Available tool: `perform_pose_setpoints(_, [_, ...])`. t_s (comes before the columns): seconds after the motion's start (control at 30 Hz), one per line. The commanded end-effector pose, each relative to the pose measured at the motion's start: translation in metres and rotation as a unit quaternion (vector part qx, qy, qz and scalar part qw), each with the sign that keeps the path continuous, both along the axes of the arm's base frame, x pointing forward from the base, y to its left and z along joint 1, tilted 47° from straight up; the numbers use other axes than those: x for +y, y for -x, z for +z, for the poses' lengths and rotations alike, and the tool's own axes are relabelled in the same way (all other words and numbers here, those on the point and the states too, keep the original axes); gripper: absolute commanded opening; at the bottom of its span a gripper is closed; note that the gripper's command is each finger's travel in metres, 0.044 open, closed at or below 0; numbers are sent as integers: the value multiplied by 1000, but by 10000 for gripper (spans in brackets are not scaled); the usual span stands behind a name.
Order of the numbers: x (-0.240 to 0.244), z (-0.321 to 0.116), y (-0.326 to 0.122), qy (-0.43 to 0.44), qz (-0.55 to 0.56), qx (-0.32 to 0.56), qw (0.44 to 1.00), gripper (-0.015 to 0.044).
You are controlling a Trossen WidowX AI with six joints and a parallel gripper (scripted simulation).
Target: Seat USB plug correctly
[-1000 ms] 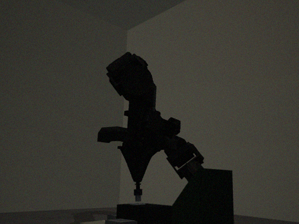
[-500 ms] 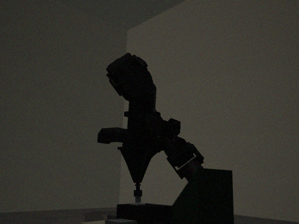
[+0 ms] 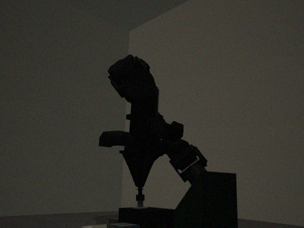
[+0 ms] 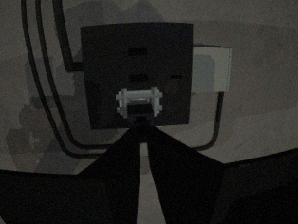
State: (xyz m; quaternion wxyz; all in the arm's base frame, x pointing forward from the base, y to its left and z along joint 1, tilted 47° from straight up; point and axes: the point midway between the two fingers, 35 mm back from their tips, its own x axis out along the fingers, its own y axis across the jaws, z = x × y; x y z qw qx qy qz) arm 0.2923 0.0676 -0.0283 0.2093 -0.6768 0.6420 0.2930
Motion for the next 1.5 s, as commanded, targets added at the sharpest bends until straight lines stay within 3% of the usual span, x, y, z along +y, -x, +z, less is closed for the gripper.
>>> perform_pose_setpoints(0.0, [-1, 0, 0, 2, 3, 1, 1000, 0])
perform_pose_setpoints(1.47, [-5, -4, 0, 2, 3, 1, 1000, 0])
